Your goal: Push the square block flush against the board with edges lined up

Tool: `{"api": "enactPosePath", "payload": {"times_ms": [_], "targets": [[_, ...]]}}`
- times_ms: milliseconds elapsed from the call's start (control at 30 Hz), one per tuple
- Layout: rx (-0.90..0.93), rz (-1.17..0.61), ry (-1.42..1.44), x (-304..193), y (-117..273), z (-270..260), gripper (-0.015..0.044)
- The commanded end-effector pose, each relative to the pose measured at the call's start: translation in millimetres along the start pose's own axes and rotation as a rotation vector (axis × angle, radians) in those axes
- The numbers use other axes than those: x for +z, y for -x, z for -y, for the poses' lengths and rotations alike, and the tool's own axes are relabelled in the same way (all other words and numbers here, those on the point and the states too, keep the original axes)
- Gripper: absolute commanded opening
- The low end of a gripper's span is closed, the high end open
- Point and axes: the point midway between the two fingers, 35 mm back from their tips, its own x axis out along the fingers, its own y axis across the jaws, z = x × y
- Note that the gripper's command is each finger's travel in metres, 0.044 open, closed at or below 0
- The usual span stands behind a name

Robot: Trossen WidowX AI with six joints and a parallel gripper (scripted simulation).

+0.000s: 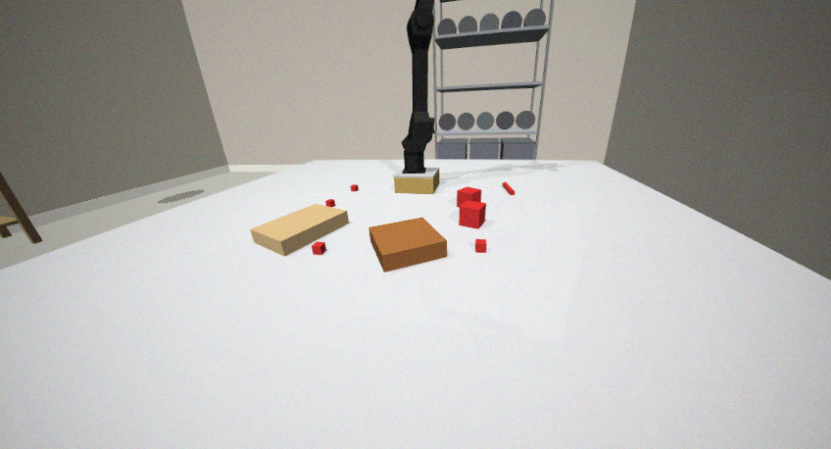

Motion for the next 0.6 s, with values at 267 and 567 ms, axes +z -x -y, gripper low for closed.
{"api": "enactPosePath", "payload": {"times_ms": [267, 567], "targets": [[-0.338, -0.069, 0.179, 0, -19, 157, 0.0000], [-0.620, -0.110, 0.265, 23, 2, 277, 0.0000]]}}
